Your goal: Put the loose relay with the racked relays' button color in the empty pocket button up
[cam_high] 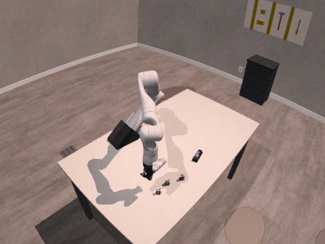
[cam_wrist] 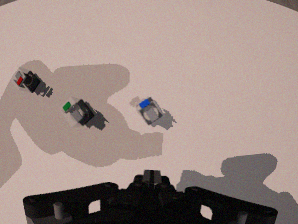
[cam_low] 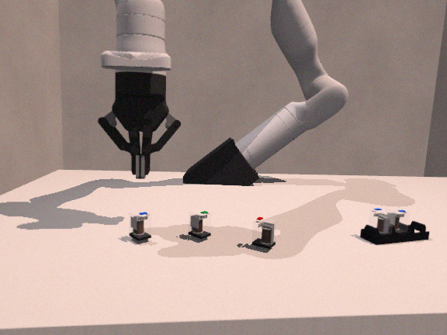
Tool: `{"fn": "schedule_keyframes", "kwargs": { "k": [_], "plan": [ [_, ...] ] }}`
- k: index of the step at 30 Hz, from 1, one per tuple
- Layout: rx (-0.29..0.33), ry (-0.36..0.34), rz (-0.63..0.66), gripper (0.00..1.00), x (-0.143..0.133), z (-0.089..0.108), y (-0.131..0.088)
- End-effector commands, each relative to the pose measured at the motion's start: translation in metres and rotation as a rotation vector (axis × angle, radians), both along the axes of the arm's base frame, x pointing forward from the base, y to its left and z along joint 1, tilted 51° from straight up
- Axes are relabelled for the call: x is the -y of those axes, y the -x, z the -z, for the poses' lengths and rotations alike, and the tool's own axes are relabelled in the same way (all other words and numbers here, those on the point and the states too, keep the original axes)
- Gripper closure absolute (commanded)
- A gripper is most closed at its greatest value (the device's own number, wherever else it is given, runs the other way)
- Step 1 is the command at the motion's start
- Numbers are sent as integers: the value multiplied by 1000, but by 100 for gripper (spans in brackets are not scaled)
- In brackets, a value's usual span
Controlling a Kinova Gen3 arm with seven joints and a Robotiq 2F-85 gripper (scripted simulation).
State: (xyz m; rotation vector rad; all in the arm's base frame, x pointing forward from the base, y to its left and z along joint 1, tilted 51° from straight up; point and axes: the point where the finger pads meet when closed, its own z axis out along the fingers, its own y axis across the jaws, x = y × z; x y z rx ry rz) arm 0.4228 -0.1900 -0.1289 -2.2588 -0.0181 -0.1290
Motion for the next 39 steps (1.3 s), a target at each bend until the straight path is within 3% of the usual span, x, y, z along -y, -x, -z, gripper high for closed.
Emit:
{"fn": "schedule_keyframes", "kwargs": {
  "k": [1,35,39],
  "plan": [
    [1,2,1,100,1,-1,0],
    [1,2,2,100,1,-1,0],
    [1,2,2,100,-11,-16,1]
  ]
}}
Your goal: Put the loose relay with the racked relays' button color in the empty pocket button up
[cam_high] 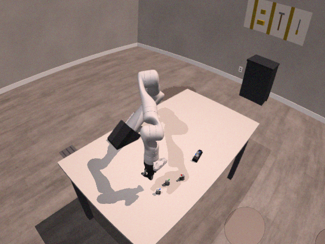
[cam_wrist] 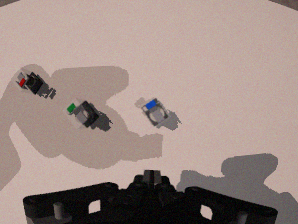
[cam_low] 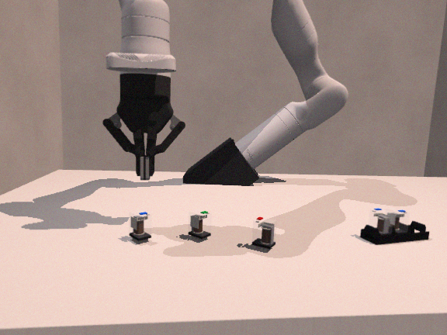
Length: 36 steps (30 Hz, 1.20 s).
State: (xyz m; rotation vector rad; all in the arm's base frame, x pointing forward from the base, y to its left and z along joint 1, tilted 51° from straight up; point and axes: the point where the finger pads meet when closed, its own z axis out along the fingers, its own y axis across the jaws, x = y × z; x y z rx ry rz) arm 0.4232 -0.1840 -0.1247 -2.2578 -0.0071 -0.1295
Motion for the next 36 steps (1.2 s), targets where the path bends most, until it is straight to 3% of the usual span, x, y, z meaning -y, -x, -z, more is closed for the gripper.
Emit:
{"fn": "schedule_keyframes", "kwargs": {
  "k": [1,7,36],
  "plan": [
    [5,4,-5,100,-11,-20,2],
    [4,3,-7,100,-46,-59,11],
    [4,2,-8,100,-48,-61,11]
  ]
}}
